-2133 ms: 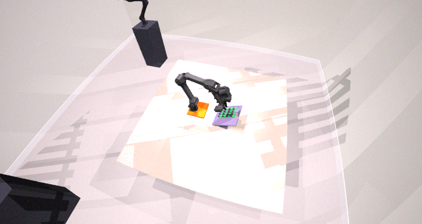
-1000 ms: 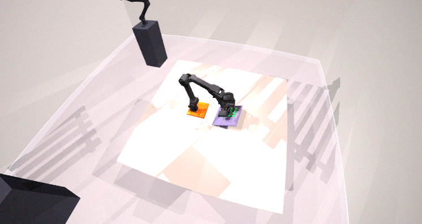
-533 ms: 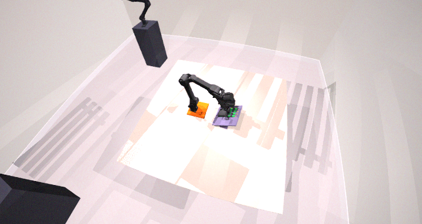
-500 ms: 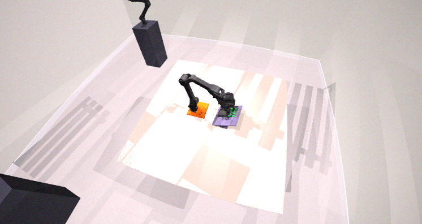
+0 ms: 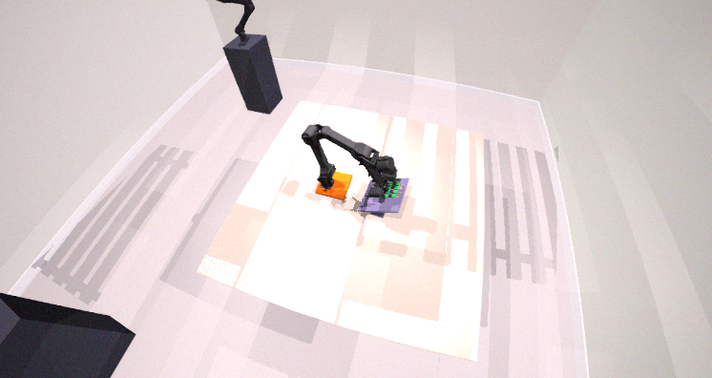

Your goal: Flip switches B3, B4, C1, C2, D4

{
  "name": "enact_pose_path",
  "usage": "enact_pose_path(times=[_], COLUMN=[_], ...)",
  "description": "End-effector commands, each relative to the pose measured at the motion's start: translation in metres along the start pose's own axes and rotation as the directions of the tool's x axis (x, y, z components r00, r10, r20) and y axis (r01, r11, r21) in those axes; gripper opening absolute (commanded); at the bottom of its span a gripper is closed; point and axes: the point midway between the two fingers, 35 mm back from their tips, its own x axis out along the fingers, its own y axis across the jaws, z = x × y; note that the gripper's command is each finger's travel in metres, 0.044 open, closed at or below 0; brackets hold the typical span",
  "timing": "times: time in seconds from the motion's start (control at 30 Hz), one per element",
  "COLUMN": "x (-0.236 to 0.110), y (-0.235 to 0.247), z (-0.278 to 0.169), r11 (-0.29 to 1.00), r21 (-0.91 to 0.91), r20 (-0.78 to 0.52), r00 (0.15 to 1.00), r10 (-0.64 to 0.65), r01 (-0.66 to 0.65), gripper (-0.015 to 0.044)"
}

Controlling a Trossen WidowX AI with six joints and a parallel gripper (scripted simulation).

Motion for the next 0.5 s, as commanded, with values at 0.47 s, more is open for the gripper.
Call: enact_pose_path(times=[0.47], x=[0.0029], y=[0.0003], z=[-0.0004], r11=[1.000], r21=[-0.003], r20=[-0.001], r00=[1.000], r10=[0.001], r01=[-0.001], gripper=[0.0000])
